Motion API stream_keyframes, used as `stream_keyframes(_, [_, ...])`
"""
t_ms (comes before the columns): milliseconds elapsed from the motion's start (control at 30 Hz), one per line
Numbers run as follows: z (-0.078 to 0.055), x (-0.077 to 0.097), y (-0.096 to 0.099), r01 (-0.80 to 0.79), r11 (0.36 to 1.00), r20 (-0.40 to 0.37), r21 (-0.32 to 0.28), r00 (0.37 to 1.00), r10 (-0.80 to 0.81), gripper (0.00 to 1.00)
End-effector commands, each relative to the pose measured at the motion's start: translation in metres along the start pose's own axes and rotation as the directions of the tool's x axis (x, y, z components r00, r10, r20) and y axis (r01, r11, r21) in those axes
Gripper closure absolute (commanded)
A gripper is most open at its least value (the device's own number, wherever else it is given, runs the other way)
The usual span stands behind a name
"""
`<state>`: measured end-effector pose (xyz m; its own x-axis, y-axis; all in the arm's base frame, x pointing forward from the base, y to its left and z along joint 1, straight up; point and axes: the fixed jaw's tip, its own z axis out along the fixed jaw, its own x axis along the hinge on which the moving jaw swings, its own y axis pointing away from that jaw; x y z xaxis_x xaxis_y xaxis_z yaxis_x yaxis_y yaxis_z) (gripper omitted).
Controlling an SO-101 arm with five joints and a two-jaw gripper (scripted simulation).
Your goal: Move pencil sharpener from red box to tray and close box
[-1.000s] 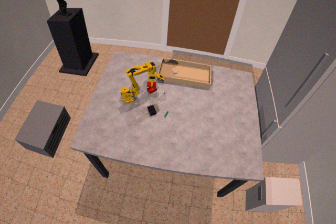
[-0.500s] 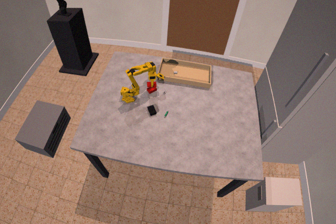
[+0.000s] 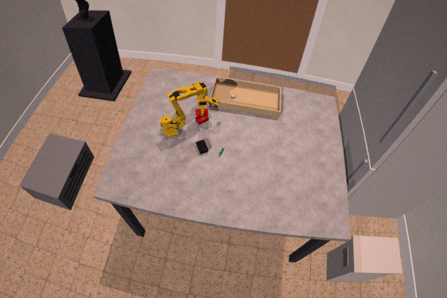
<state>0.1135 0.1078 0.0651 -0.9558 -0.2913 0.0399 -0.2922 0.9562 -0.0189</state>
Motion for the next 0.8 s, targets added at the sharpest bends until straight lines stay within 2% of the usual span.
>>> stream_keyframes(0, [-0.0051, -0.0017, 0.0026, 0.02, 1.0, 0.04, -0.018, 0.999, -0.019, 0.76])
stream_keyframes(767, [0.0028, -0.0027, 0.0031, 0.02, 1.0, 0.04, -0.018, 0.999, -0.019, 0.76])
